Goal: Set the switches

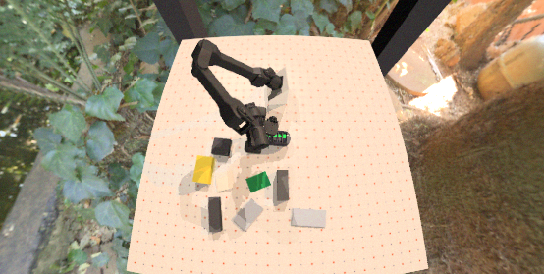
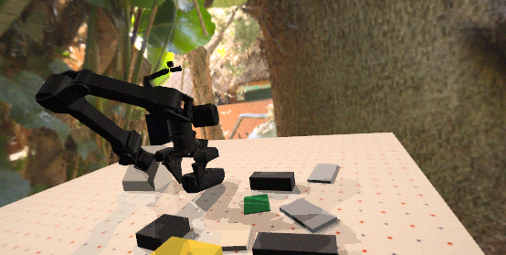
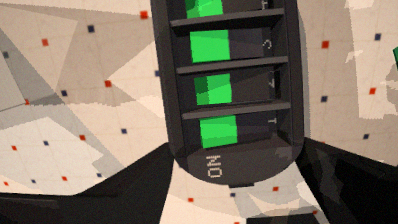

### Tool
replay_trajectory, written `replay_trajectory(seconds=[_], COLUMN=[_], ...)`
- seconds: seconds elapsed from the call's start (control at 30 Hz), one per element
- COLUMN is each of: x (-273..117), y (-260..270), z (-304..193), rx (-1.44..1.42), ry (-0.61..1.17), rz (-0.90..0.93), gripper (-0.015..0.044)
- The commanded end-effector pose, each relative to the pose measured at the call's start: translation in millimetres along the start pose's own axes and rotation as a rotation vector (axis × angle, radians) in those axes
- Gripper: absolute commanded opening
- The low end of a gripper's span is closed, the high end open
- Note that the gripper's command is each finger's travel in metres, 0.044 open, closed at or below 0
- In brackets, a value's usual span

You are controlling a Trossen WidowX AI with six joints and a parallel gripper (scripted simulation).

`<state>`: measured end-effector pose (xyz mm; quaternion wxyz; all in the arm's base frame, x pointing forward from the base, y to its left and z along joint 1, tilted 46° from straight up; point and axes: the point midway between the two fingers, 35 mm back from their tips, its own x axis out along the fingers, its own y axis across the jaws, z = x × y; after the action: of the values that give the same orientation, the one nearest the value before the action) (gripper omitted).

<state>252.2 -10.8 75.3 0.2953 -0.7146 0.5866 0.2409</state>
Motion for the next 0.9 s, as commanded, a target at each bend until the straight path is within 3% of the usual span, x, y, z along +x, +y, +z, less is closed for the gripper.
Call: replay_trajectory(seconds=[0.0, 0.87], x=[4, 23], y=[2, 2], z=[-1, -4], rx=[-0.011, -0.01], ry=[0.0, 0.001], rz=[0.005, 0.004], gripper=[0.0338, 0.0338])
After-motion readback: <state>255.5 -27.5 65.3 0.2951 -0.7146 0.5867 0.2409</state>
